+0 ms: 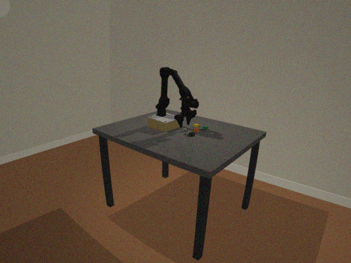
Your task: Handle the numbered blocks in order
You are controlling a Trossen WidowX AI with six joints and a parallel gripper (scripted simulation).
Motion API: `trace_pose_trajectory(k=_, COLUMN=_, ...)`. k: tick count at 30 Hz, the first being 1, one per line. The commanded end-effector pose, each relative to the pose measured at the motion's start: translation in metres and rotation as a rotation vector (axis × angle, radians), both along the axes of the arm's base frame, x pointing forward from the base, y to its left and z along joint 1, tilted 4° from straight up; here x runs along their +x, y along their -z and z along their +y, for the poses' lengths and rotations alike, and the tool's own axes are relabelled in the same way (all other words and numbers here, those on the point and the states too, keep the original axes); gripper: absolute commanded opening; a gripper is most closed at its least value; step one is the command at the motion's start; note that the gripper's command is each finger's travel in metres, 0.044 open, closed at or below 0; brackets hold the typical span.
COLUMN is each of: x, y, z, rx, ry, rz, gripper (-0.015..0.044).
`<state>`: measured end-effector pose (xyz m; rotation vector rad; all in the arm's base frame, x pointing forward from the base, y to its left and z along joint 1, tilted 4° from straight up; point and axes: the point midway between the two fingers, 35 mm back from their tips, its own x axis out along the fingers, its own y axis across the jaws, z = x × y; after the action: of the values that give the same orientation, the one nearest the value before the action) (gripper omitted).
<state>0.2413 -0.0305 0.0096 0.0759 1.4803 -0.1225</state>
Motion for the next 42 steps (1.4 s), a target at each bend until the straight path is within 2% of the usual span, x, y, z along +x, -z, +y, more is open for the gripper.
trace_pose_trajectory(k=1, x=0.0, y=-0.009, z=0.001, rx=0.001, ry=-0.001, rz=0.001, gripper=0.0374)
trace_pose_trajectory(k=7, x=-0.007, y=-0.085, z=0.003, rx=0.002, ry=-0.001, rz=0.0, gripper=0.0216)
trace_pose_trajectory(k=11, x=-0.007, y=-0.088, z=0.003, rx=0.002, ry=-0.001, rz=0.0, gripper=0.012)
trace_pose_trajectory(k=19, x=-0.005, y=-0.088, z=0.004, rx=0.002, ry=-0.001, rz=0.0, gripper=0.012)
trace_pose_trajectory(k=25, x=0.053, y=-0.093, z=0.042, rx=0.006, ry=-0.001, rz=-0.005, gripper=0.012)
trace_pose_trajectory(k=29, x=0.06, y=-0.093, z=0.048, rx=0.006, ry=-0.001, rz=-0.005, gripper=0.012)
trace_pose_trajectory(k=31, x=0.063, y=-0.08, z=0.047, rx=0.006, ry=-0.001, rz=-0.005, gripper=0.0172)
trace_pose_trajectory(k=35, x=0.067, y=-0.016, z=0.045, rx=0.006, ry=-0.001, rz=-0.005, gripper=0.0278)
trace_pose_trajectory(k=39, x=0.067, y=-0.012, z=0.045, rx=0.006, ry=-0.001, rz=-0.005, gripper=0.0382)
trace_pose_trajectory(k=42, x=0.067, y=-0.012, z=0.045, rx=0.006, ry=-0.001, rz=-0.005, gripper=0.04)
